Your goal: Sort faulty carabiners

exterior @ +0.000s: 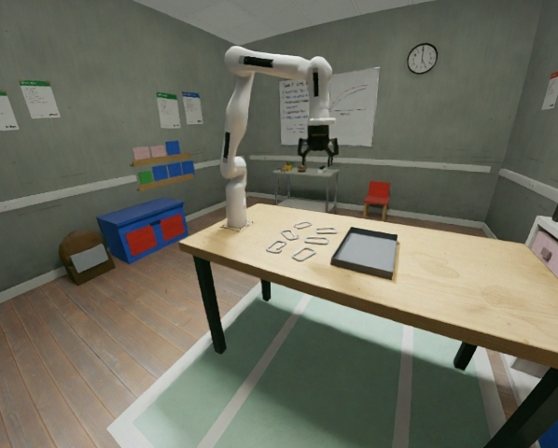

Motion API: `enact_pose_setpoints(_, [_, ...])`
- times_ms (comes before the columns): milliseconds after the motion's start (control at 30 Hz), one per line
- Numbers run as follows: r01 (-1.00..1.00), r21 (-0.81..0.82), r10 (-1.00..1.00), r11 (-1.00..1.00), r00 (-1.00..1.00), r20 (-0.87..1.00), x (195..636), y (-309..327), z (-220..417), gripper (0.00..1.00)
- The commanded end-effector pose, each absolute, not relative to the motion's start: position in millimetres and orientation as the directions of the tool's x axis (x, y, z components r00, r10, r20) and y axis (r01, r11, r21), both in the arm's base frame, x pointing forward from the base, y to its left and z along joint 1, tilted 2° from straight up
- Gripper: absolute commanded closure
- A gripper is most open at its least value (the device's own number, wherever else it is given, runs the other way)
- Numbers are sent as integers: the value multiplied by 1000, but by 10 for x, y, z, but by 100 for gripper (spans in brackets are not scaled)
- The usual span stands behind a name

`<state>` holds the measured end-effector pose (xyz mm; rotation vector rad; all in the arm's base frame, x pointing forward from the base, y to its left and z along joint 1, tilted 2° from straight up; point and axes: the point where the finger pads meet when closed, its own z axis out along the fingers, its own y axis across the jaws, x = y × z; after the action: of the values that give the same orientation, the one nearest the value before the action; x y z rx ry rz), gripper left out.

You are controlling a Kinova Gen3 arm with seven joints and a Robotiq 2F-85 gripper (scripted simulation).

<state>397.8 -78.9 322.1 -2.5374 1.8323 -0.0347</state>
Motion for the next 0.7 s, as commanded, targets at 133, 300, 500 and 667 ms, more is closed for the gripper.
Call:
enact_pose_setpoints(133, [-1000, -27, -1000, 6, -6, 3, 3978, -800, 3227, 0])
enact_pose_setpoints(300, [-999, -27, -1000, 31, -31, 2, 3978, -800, 3227, 0])
enact_pose_setpoints(500, [-999, -27, -1000, 31, -31, 2, 3978, -800, 3227, 0])
enact_pose_setpoints(667, [-945, -27, -945, 326, -326, -7, 3974, -817, 3227, 0])
